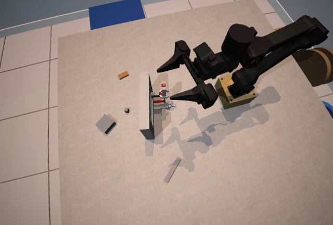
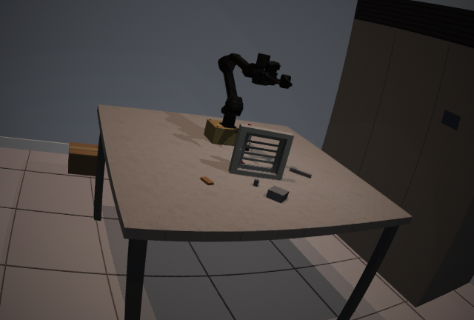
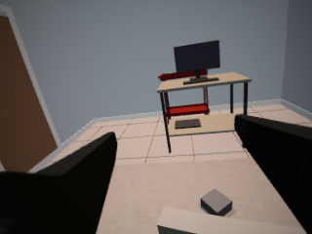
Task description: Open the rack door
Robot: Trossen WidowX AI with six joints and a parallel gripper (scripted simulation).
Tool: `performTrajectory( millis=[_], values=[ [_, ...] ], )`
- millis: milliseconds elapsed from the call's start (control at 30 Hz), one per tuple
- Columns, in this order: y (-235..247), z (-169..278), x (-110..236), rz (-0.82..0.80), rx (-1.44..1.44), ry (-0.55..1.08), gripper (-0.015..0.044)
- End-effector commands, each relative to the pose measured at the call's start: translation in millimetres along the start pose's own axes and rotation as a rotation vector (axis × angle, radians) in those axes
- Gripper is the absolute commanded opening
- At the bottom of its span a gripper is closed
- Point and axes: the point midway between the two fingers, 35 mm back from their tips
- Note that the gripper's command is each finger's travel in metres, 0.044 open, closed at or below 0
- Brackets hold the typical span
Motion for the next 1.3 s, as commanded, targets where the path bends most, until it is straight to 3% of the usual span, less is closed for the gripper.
performTrajectory(
  millis=[0,133,667,1267],
  values=[
    [-0.2,0.5,-0.5,0.0,0.0,0.005,0.0374],
    [-4.4,11.0,-10.4,0.004,-0.003,0.095,0.0289],
    [-26.8,65.7,-38.4,0.022,-0.035,0.533,0.0289],
    [-51.8,121.9,-33.4,0.035,-0.11,1.022,0.0289]
  ],
)
Point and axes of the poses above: the point midway between the two fingers, 35 mm back from their tips, its own x axis back along the fingers, its own y axis across the jaws, z = x × y, and after that the axes turned 10 degrees about x, right-handed
